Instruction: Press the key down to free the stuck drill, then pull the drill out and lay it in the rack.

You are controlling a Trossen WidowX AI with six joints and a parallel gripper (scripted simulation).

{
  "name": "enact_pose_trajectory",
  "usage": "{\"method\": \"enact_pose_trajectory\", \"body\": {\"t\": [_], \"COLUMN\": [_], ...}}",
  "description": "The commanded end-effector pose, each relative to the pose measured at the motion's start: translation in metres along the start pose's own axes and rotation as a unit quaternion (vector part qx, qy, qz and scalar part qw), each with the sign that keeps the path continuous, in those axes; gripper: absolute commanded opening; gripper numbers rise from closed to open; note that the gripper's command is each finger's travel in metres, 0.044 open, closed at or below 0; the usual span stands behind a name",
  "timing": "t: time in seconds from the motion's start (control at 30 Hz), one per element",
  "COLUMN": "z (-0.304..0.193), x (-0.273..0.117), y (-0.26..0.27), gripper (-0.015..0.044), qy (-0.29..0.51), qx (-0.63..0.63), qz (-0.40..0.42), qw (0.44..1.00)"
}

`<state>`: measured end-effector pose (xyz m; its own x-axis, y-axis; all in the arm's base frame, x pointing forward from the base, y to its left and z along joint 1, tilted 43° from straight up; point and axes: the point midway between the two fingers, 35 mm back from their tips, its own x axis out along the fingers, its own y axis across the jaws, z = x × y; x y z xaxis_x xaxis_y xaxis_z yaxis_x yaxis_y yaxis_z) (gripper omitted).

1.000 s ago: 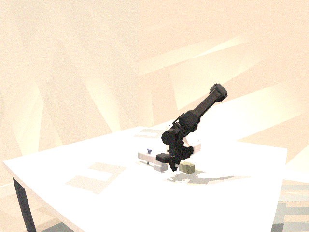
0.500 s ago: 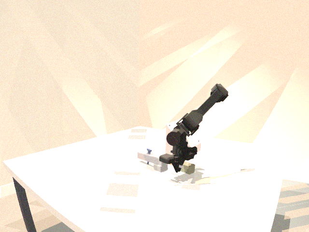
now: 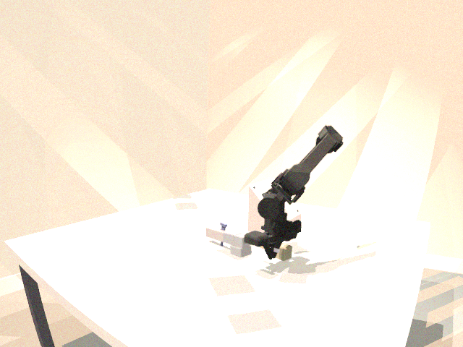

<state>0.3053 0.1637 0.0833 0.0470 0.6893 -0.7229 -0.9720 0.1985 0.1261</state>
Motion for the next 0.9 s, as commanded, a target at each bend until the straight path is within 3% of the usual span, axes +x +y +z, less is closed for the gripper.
{"method": "enact_pose_trajectory", "body": {"t": [0.0,0.87], "z": [0.005,0.005], "x": [-0.001,-0.016], "y": [-0.001,0.000], "gripper": [0.0000,0.0000], "qy": [0.002,0.002], "qx": [0.003,0.003], "qz": [-0.002,-0.002], "qw": [1.000,1.000]}}
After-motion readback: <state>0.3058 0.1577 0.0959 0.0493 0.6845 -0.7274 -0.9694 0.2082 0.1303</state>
